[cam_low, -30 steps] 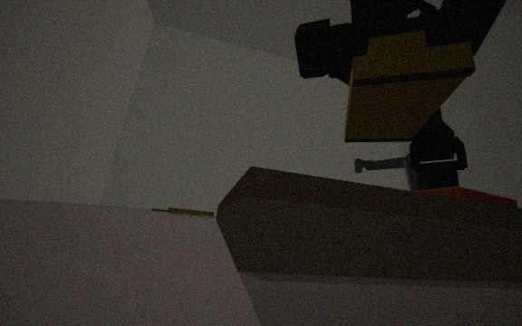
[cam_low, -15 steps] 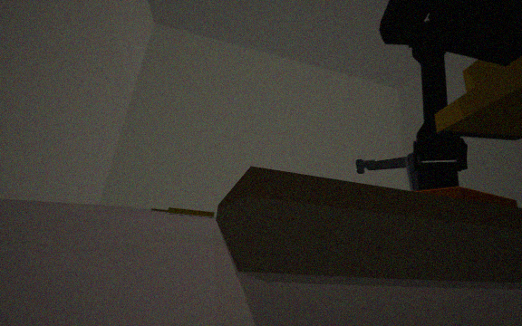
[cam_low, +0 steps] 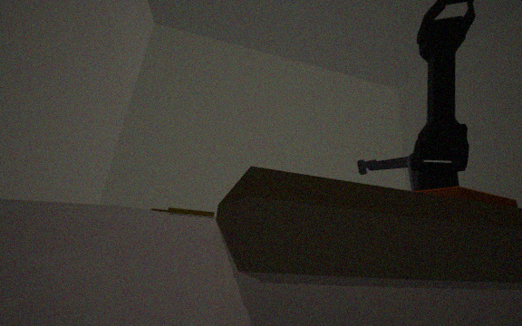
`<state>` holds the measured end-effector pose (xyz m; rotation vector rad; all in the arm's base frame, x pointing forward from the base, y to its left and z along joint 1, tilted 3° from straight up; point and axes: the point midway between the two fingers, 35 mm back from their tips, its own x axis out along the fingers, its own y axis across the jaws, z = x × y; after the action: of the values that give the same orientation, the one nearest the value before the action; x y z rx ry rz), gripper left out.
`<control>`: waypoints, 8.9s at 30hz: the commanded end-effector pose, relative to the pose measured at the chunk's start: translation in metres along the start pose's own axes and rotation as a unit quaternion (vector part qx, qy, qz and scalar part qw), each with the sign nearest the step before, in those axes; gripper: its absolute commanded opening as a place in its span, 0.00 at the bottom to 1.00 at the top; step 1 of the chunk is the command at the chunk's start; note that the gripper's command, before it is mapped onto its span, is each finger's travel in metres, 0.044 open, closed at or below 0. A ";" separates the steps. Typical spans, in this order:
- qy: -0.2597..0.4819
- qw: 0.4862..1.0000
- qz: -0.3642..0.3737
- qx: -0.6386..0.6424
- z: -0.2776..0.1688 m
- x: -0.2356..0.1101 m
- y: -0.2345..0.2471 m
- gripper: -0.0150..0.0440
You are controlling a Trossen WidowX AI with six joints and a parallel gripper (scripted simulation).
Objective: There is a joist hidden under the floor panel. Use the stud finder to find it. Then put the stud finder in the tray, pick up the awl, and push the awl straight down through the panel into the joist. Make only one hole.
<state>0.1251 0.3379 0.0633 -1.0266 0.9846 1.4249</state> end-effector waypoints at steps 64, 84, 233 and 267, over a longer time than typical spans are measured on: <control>-0.002 1.000 0.012 -0.028 -0.020 0.098 0.023 0.61; 0.001 0.988 -0.016 0.151 -0.033 0.017 -0.028 1.00; -0.097 -0.497 -0.103 0.856 -0.443 -0.126 -0.009 0.25; -0.411 0.148 -0.220 0.872 -0.427 -0.166 -0.078 0.25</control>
<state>0.2396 -0.1128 0.0888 1.3307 0.6210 -0.5741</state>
